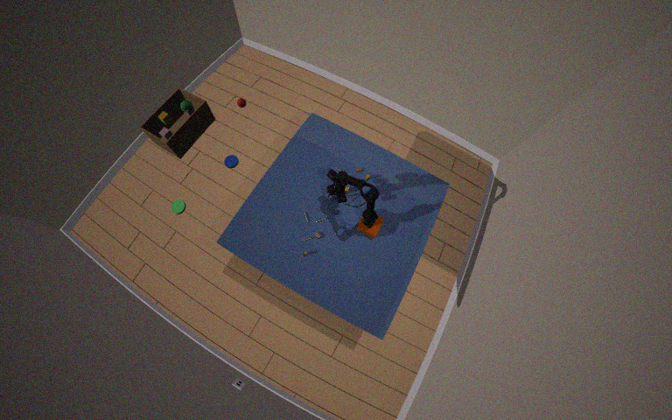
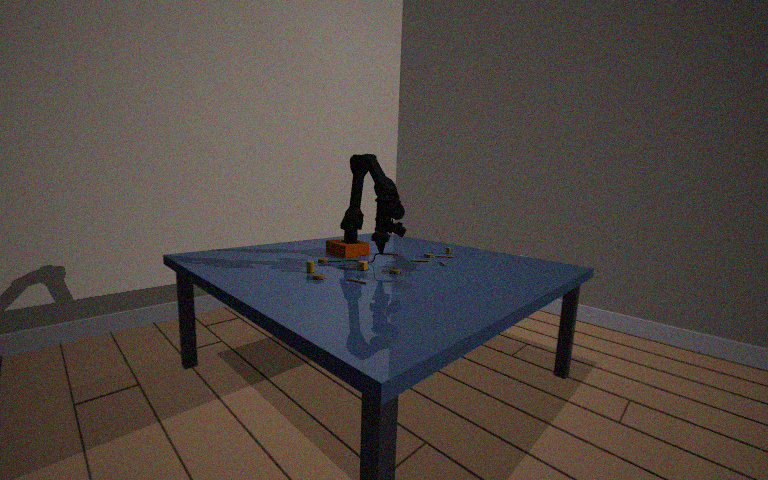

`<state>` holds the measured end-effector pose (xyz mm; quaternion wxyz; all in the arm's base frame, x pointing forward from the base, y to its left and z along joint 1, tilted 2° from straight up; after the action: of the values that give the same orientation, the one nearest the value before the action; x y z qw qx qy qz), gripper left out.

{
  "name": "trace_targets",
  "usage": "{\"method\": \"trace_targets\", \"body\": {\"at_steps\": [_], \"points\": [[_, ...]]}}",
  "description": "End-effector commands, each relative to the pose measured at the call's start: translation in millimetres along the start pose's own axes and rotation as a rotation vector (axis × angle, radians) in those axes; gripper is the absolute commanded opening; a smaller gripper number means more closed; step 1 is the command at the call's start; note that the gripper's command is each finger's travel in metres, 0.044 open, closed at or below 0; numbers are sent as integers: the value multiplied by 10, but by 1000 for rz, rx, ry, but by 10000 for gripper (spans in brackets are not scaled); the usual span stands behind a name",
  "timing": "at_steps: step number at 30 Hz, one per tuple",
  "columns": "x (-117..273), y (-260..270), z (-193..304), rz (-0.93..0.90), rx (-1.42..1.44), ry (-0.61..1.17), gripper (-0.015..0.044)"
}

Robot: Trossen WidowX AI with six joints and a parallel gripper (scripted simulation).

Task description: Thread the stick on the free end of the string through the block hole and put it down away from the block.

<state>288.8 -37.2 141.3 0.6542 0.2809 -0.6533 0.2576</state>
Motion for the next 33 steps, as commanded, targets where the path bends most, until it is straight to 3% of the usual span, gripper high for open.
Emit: {"method": "trace_targets", "body": {"at_steps": [1, 33], "points": [[-3, -26, 57, -13, 47, 0, 0], [-14, -212, 478, -75, 391, -17, 0]]}}
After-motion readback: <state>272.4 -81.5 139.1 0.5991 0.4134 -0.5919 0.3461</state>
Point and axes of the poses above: the point midway between the two fingers, 35 mm back from their tips, its own x axis back along the fingers, its own y axis across the jaws, z = x × y, the point moved 9 cm from there along x, back along the fingers, and after that the axes turned 2 degrees about -x, right-handed, at the moved point
